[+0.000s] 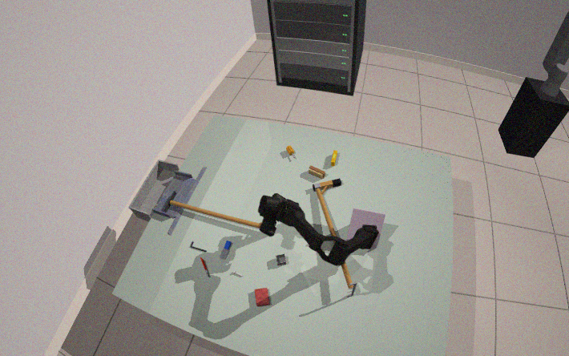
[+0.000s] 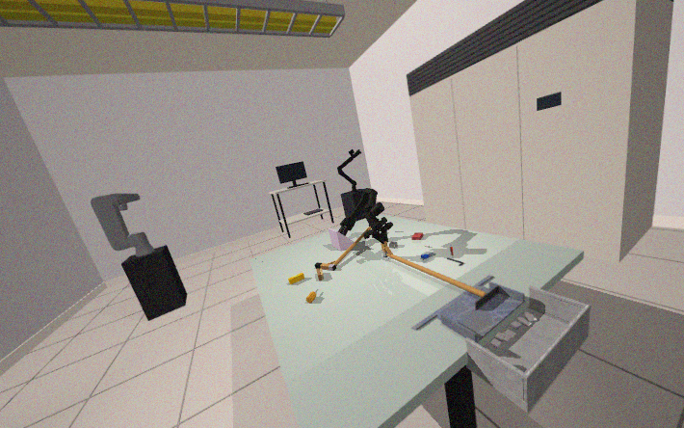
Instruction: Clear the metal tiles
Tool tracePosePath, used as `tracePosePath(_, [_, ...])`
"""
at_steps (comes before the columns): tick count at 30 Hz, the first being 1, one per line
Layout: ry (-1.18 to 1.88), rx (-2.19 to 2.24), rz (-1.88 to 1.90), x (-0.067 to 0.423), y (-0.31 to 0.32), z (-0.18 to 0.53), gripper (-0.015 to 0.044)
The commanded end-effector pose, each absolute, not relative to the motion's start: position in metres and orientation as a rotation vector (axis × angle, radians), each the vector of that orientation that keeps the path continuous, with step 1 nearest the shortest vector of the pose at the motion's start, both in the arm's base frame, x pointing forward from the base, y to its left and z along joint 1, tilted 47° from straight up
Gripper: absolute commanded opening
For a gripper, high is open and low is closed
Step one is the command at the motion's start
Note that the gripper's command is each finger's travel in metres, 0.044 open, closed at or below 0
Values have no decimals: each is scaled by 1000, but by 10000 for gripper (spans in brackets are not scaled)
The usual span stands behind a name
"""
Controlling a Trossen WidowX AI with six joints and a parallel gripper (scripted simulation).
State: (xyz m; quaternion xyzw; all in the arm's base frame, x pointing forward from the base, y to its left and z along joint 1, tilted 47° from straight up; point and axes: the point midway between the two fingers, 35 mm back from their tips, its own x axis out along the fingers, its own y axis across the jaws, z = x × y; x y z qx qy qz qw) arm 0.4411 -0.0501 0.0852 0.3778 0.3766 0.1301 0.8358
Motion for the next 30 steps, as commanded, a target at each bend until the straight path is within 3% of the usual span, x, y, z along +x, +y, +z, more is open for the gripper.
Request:
tracePosePath(1, [783, 795, 274, 435, -54, 89, 0])
tracePosePath(30, [781, 795, 270, 389, -48, 89, 0])
